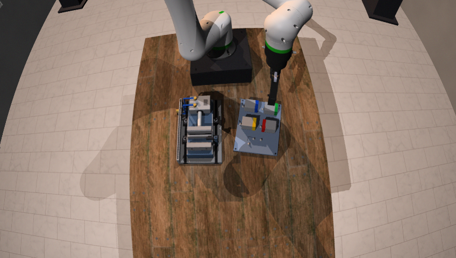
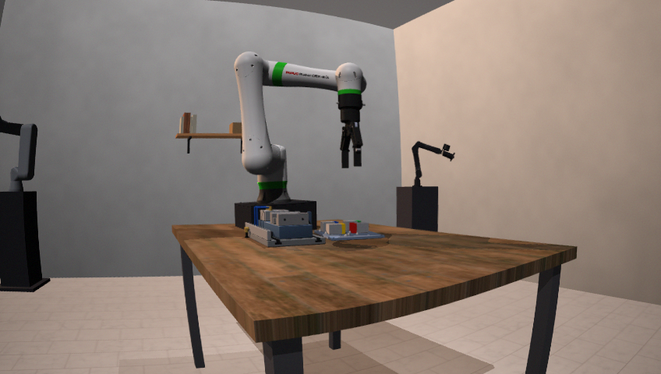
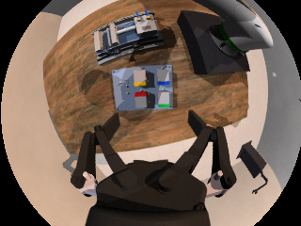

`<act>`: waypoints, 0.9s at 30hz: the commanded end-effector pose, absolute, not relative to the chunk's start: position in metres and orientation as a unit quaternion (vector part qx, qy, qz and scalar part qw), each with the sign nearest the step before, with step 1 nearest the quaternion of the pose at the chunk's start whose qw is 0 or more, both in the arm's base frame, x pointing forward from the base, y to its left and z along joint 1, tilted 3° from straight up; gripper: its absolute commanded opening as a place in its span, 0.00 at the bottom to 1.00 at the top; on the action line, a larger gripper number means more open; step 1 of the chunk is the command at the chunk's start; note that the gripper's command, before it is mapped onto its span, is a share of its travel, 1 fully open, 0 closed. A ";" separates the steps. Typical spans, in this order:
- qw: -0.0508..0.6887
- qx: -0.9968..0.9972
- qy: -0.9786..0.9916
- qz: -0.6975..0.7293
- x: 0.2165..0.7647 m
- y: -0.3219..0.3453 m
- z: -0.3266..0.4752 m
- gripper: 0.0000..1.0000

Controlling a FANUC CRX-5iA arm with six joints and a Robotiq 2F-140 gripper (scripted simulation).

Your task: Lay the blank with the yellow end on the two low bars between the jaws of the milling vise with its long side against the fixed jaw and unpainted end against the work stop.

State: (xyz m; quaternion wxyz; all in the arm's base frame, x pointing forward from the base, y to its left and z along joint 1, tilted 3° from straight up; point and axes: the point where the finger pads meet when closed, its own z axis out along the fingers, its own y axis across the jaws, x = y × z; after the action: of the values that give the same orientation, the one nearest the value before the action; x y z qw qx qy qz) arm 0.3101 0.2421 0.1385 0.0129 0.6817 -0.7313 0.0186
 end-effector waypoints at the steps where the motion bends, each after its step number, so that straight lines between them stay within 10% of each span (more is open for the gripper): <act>1: 0.012 0.682 -0.731 0.019 0.311 0.242 0.127 1.00; 27: 0.012 0.682 -0.731 0.019 0.312 0.239 0.083 1.00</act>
State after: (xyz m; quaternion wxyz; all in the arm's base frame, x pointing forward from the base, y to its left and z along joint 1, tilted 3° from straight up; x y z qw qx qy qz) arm 0.3112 0.2390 0.0839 0.0125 0.6817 -0.7313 0.0186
